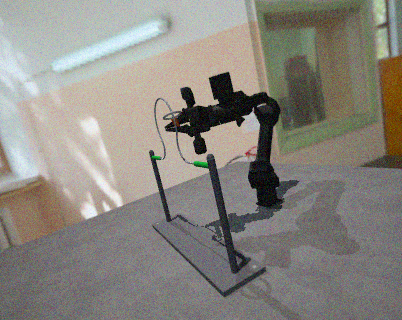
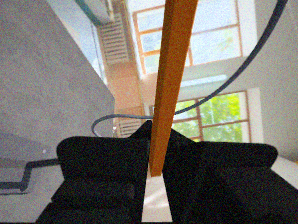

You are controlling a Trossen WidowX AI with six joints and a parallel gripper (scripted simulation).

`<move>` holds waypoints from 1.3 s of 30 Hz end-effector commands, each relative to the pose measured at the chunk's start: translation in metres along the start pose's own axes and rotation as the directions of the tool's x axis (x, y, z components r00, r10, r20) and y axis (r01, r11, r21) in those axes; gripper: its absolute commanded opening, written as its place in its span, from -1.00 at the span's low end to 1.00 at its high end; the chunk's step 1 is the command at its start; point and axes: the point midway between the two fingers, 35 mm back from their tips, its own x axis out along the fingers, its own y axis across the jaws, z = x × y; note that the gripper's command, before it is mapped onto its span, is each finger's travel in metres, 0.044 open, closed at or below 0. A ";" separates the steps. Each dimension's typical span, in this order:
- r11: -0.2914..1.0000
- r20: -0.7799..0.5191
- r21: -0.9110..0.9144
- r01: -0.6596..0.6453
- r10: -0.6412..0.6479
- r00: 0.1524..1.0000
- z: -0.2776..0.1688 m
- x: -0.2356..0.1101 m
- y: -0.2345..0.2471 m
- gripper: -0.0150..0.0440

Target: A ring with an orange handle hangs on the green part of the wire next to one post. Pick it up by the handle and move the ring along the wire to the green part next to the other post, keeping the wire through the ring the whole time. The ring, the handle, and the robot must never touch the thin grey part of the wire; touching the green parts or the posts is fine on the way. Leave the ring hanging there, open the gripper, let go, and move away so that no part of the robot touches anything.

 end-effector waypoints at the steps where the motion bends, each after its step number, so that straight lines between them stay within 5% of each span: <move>1: 0.998 0.002 -0.051 0.037 -0.037 0.999 -0.003 -0.001 -0.003 -1.00; 39: 0.935 -0.021 -0.297 0.196 -0.211 0.977 -0.002 -0.011 -0.013 -1.00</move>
